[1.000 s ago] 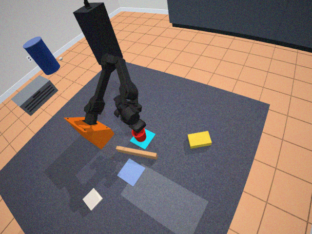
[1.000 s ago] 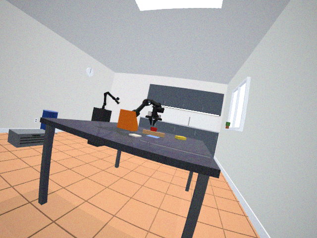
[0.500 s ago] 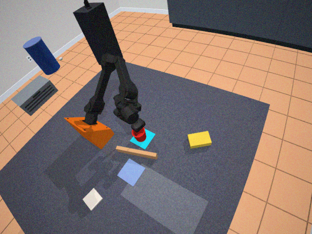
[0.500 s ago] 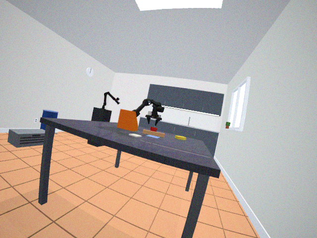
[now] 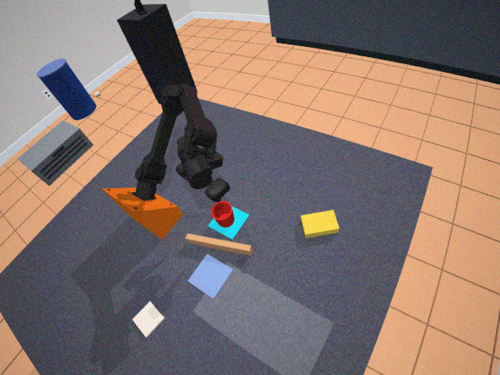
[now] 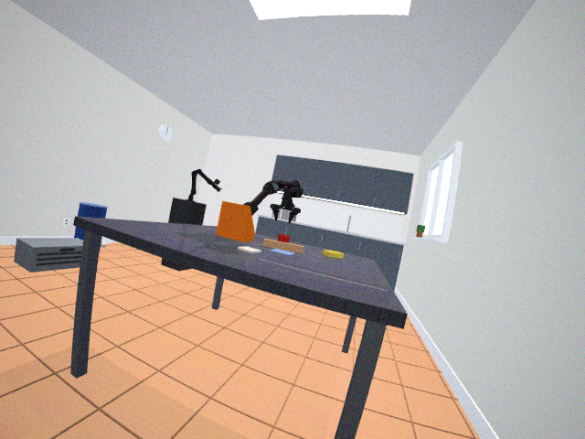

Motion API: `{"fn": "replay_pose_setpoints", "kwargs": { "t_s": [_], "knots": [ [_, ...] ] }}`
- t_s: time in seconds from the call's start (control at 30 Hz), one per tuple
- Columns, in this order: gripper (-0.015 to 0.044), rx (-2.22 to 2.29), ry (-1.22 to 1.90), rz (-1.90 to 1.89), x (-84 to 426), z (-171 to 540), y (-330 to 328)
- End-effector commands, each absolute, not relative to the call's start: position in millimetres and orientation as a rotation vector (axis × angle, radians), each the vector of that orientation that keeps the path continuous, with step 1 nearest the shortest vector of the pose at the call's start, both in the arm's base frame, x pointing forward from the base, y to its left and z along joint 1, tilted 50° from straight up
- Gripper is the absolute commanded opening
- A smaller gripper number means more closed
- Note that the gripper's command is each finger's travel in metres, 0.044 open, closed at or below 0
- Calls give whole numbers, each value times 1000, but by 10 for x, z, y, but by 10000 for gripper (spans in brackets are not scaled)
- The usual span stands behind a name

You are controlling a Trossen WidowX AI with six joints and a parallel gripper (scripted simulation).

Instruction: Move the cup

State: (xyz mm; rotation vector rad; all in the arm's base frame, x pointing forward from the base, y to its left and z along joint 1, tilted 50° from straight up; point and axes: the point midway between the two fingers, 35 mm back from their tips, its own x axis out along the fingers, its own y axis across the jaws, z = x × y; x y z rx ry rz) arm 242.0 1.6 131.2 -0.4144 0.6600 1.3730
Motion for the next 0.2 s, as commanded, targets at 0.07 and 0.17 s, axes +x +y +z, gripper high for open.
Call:
{"fn": "replay_pose_setpoints", "kwargs": {
  "t_s": [0.07,0.17],
  "knots": [
    [440,-414,660,1373,2418,1324,3],
    [440,-414,660,1373,2418,1324,3]
  ]
}}
